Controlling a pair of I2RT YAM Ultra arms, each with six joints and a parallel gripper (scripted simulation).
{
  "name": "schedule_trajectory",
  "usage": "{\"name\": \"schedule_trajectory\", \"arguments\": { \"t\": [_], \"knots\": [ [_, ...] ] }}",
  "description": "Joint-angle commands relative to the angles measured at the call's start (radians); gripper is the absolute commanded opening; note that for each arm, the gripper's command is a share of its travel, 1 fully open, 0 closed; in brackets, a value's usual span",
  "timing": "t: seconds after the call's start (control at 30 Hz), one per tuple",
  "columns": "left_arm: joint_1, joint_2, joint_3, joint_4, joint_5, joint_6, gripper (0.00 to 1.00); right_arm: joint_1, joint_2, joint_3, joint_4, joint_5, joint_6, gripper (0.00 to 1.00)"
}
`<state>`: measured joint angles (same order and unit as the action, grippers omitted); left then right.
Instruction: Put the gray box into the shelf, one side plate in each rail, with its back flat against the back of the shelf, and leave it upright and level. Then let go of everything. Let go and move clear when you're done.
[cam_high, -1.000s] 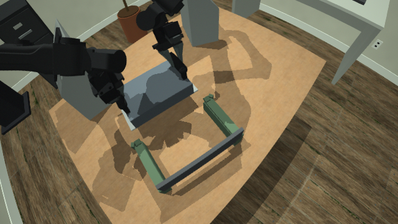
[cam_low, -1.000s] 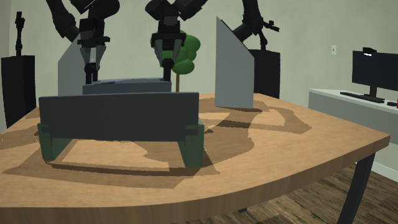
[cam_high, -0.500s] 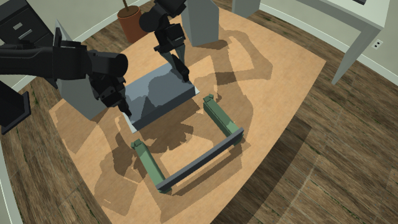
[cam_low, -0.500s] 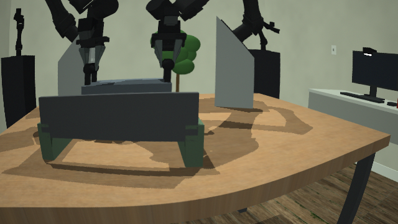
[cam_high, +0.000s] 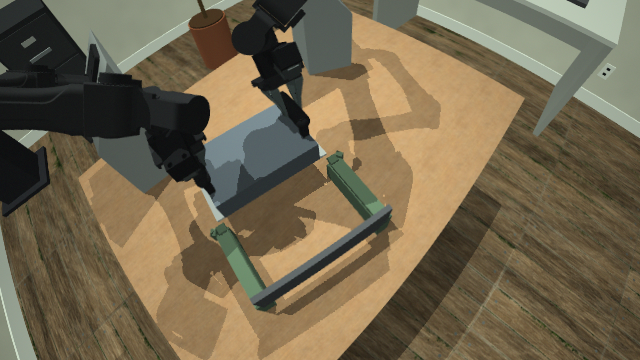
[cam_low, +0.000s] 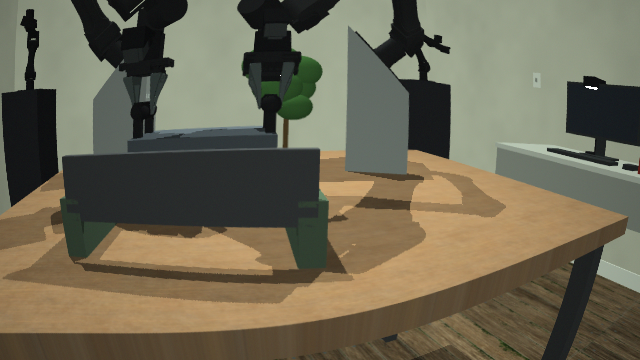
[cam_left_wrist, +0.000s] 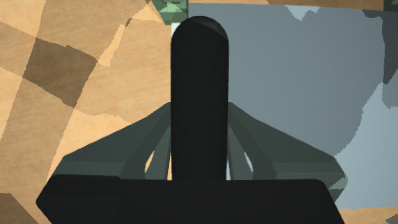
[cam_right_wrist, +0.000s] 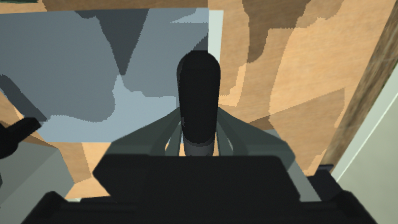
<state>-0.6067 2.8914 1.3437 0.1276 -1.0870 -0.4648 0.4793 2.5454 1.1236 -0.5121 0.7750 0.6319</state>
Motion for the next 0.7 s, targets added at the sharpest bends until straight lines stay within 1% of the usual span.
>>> {"name": "schedule_trajectory", "arguments": {
  "t": [0.0, 0.07, 0.2, 0.27, 0.37, 0.43, 0.47, 0.53, 0.63, 0.67],
  "knots": [
    [-0.021, -0.057, 0.049, 0.025, -0.048, 0.061, 0.14, 0.030, -0.036, 0.065, -0.002, 0.003, -0.021, 0.14],
    [-0.019, -0.055, 0.055, 0.030, -0.046, 0.070, 0.14, 0.026, -0.045, 0.075, -0.022, 0.010, -0.024, 0.14],
    [-0.016, -0.058, 0.057, 0.033, -0.047, 0.068, 0.14, 0.025, -0.047, 0.081, 0.001, 0.008, -0.020, 0.14],
    [-0.010, -0.060, 0.069, 0.035, -0.043, 0.090, 0.14, 0.021, -0.013, 0.102, -0.034, 0.011, -0.032, 0.14],
    [0.004, -0.061, 0.083, 0.038, -0.039, 0.111, 0.14, 0.010, -0.027, 0.124, -0.025, 0.013, -0.045, 0.14],
    [0.009, -0.061, 0.093, 0.040, -0.039, 0.123, 0.14, 0.006, -0.029, 0.139, -0.048, 0.017, -0.051, 0.14],
    [0.010, -0.061, 0.099, 0.040, -0.041, 0.129, 0.14, 0.004, 0.016, 0.149, -0.041, 0.018, -0.055, 0.14],
    [0.014, -0.059, 0.106, 0.043, -0.040, 0.135, 0.14, 0.002, -0.013, 0.160, -0.038, 0.013, -0.056, 0.14],
    [0.019, -0.058, 0.117, 0.046, -0.035, 0.149, 0.14, -0.003, -0.022, 0.179, -0.069, 0.019, -0.061, 0.14],
    [0.021, -0.058, 0.122, 0.046, -0.036, 0.154, 0.14, -0.005, 0.009, 0.188, -0.063, 0.019, -0.064, 0.14]
  ]
}}
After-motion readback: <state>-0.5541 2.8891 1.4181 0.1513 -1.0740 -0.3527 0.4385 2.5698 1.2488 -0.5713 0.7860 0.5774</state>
